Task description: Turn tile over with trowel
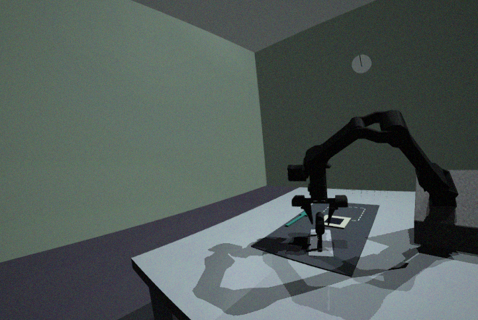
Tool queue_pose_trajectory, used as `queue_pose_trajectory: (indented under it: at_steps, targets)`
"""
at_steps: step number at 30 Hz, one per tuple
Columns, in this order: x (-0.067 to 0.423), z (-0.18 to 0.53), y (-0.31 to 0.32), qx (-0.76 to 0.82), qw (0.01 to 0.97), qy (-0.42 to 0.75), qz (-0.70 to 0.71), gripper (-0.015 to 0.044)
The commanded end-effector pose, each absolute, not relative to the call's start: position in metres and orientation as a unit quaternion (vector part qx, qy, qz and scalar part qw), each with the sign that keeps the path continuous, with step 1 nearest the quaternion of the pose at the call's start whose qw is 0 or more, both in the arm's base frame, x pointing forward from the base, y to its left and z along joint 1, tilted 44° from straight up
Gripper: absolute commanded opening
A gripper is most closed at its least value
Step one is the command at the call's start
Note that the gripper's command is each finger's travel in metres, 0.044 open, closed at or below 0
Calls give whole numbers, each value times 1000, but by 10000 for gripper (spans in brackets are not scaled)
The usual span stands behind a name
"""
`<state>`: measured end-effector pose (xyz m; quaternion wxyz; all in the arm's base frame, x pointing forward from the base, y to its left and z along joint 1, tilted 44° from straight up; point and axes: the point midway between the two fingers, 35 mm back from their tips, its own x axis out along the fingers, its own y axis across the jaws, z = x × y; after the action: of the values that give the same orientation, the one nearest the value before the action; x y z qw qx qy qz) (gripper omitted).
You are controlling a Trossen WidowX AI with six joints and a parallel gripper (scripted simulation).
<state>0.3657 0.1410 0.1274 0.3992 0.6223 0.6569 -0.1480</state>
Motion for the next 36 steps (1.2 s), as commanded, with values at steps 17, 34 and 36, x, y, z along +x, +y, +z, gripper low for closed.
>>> queue_pose_trajectory:
  at_steps: [17, 34, 36]
  targets:
    - [359, 157, 112, 628, 390, 655, -158, 270]
    - [362, 160, 111, 605, 424, 663, -123, 270]
    - [362, 159, 111, 605, 424, 663, -123, 270]
